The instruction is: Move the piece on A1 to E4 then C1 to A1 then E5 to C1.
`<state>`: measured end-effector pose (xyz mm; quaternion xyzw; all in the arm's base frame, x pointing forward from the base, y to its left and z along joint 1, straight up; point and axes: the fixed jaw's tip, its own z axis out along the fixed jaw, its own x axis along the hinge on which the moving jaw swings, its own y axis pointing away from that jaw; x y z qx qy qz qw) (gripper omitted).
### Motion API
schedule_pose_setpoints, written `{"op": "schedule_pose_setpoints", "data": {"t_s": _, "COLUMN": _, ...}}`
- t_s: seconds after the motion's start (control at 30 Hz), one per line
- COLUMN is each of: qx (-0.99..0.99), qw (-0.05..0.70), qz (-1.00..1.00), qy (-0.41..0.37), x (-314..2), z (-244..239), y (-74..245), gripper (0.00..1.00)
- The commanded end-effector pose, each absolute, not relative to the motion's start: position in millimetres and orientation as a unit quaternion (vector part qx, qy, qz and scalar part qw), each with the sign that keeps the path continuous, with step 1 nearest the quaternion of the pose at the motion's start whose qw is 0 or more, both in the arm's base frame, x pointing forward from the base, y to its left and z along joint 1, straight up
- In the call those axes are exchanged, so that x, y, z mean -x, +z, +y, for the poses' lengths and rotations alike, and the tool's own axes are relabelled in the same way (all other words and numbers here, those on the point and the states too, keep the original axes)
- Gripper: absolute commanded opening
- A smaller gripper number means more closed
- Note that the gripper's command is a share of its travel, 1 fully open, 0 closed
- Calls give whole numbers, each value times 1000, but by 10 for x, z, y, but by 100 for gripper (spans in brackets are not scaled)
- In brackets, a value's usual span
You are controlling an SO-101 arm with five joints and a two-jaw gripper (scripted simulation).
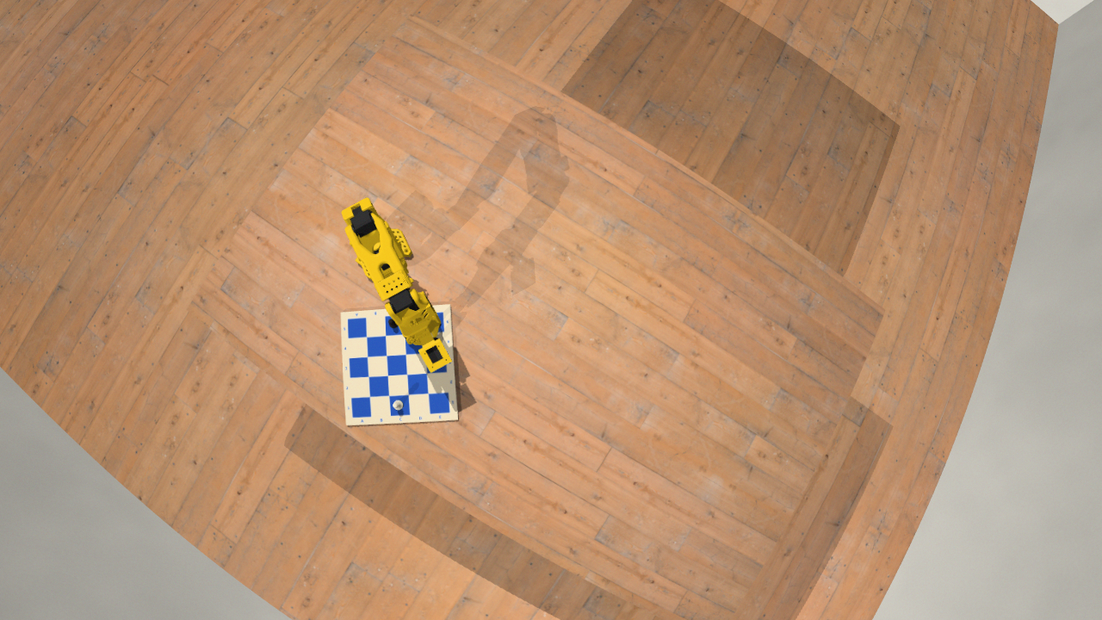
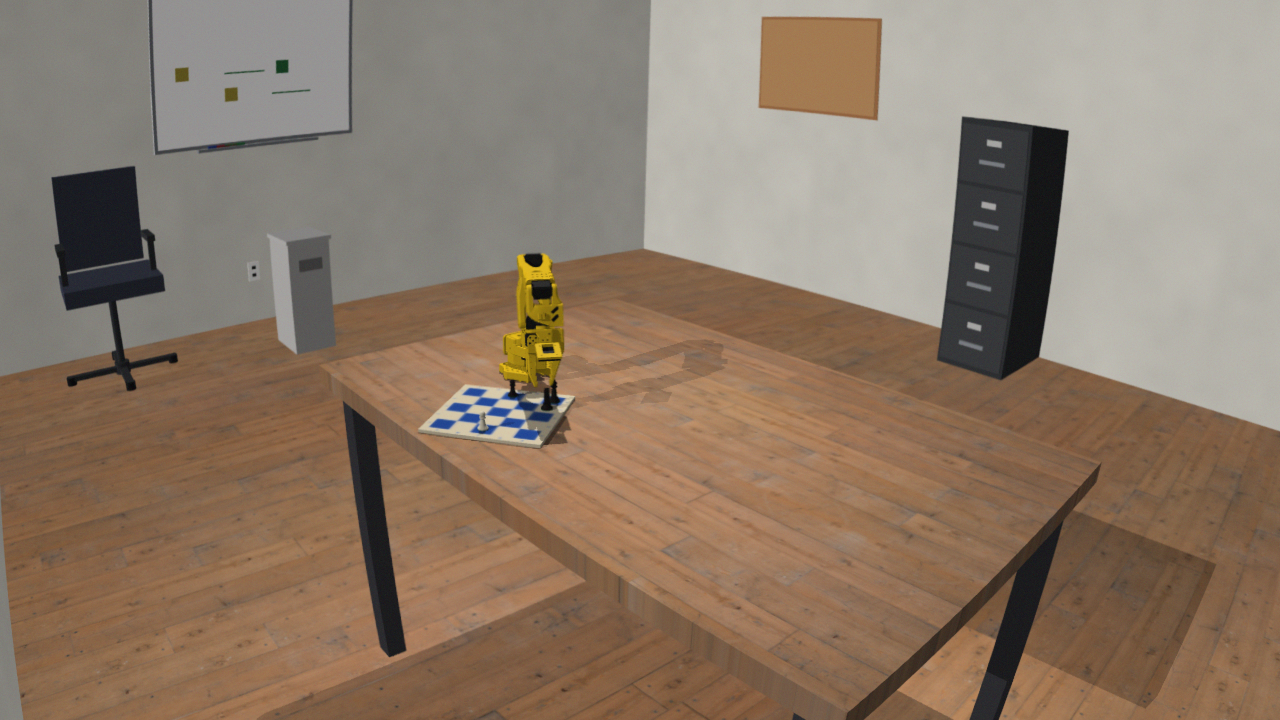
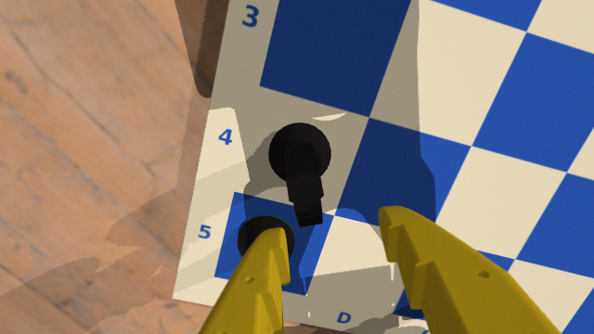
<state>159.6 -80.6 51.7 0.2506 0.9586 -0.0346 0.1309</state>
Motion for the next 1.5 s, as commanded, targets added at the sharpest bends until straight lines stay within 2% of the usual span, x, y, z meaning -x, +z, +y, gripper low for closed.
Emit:
{"op": "schedule_pose_setpoints", "data": {"t_s": 0.0, "qx": -250, "qw": 137, "qz": 958, "qy": -34, "x": -1610, "z": -795, "y": 593, "gripper": 13}}
{"op": "schedule_pose_setpoints", "data": {"t_s": 0.7, "qx": -258, "qw": 141, "qz": 955, "qy": -37, "x": -1628, "z": -838, "y": 706, "gripper": 13}}
{"op": "schedule_pose_setpoints", "data": {"t_s": 0.8, "qx": -292, "qw": 162, "qz": 942, "qy": -49, "x": -1714, "z": -1062, "y": 738, "gripper": 12}}
{"op": "schedule_pose_setpoints", "data": {"t_s": 1.0, "qx": -398, "qw": 225, "qz": 884, "qy": -101, "x": -1802, "z": -1915, "y": 787, "gripper": 10}}
{"op": "schedule_pose_setpoints", "data": {"t_s": 1.07, "qx": -398, "qw": 225, "qz": 884, "qy": -101, "x": -1802, "z": -1915, "y": 787, "gripper": 10}}
{"op": "schedule_pose_setpoints", "data": {"t_s": 1.2, "qx": -432, "qw": 243, "qz": 860, "qy": -122, "x": -1750, "z": -2225, "y": 782, "gripper": 9}}
{"op": "schedule_pose_setpoints", "data": {"t_s": 1.47, "qx": -434, "qw": 244, "qz": 858, "qy": -124, "x": -1746, "z": -2243, "y": 781, "gripper": 9}}
